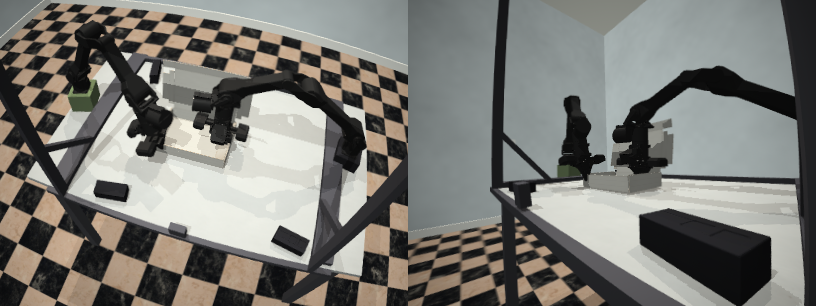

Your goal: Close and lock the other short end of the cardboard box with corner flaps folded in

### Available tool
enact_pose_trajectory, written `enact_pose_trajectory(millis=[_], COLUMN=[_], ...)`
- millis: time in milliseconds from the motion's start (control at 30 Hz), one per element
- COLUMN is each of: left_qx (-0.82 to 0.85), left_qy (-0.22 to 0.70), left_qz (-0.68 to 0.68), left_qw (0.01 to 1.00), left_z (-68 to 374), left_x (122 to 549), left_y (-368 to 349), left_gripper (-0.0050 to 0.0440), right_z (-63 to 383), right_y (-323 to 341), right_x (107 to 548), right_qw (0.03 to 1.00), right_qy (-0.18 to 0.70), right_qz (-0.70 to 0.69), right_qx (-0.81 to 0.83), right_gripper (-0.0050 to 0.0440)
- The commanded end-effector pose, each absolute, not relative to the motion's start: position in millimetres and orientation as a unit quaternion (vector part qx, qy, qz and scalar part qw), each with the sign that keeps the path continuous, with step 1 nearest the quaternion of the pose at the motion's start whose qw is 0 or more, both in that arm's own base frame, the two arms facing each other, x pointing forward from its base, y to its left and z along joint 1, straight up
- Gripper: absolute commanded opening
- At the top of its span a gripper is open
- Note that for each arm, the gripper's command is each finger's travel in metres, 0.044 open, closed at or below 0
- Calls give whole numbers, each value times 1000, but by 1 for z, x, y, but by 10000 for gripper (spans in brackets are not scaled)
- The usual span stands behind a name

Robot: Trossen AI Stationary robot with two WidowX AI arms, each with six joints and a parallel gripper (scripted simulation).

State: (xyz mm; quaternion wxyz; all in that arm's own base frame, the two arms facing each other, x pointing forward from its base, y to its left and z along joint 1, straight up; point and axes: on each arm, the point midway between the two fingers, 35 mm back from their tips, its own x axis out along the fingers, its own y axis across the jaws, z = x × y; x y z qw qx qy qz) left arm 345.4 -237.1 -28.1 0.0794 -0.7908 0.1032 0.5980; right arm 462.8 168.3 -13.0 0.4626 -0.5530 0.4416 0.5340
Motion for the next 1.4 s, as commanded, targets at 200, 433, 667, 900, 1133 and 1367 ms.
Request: enact_pose_trajectory(millis=[200,433,667,900,1133,1367], left_qx=[-796,-797,-797,-797,-797,-797], left_qy=[109,109,109,109,110,110], left_qz=[590,589,589,589,589,589], left_qw=[75,75,75,75,75,75], left_z=[-18,-18,-18,-18,-18,-18], left_x=[348,349,349,349,349,349], left_y=[-240,-240,-240,-240,-241,-241], left_gripper=[4,4,4,4,4,4], right_z=[7,51,81,81,81,77], right_y=[169,169,168,168,168,163], right_x=[456,457,454,454,453,434], right_qw=[474,474,473,473,473,472], right_qy=[432,432,432,432,432,433], right_qz=[527,527,528,528,528,528], right_qx=[-558,-557,-557,-557,-557,-557], right_gripper=[0,0,0,0,27,195])
